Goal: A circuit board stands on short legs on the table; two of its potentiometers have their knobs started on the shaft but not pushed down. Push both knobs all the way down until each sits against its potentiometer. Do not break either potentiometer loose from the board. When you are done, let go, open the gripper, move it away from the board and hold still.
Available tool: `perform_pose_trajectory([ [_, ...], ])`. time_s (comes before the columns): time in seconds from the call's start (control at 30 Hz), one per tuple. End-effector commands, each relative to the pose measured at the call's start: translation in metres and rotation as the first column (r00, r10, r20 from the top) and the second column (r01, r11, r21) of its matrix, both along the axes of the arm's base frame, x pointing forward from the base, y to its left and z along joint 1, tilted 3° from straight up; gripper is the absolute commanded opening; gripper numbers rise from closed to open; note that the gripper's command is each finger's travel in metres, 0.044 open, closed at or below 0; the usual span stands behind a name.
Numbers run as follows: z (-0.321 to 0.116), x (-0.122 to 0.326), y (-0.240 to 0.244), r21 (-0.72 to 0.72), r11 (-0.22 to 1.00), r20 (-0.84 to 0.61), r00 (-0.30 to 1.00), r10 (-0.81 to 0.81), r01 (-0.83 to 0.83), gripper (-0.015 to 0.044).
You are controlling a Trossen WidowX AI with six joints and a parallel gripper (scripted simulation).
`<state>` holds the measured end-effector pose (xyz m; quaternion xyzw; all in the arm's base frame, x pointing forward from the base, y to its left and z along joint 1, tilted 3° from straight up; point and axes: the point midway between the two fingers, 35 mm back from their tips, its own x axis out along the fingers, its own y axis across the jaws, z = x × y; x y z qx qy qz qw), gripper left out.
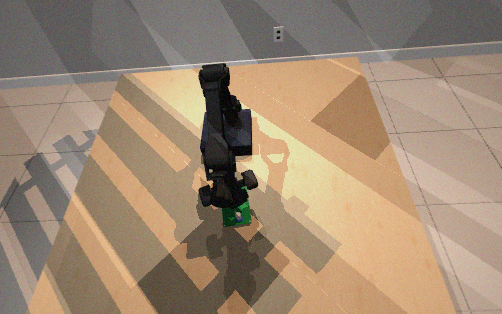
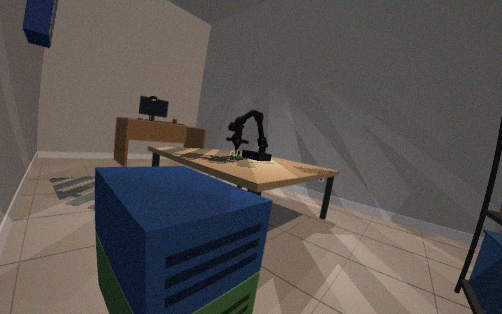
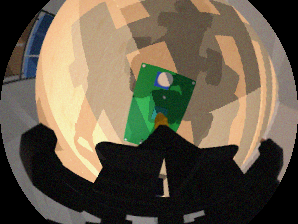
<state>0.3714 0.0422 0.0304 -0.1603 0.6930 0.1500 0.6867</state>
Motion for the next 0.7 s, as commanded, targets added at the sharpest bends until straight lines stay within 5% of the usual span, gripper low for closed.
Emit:
perform_pose_trajectory([
  [0.0, -0.0102, 0.0024, 0.0005, 0.002, 1.000, -0.002, 1.000, -0.002, 0.002, 0.0000],
  [0.67, -0.0135, 0.0023, 0.0004, 0.002, 1.000, -0.002, 1.000, -0.002, 0.002, 0.0000],
])
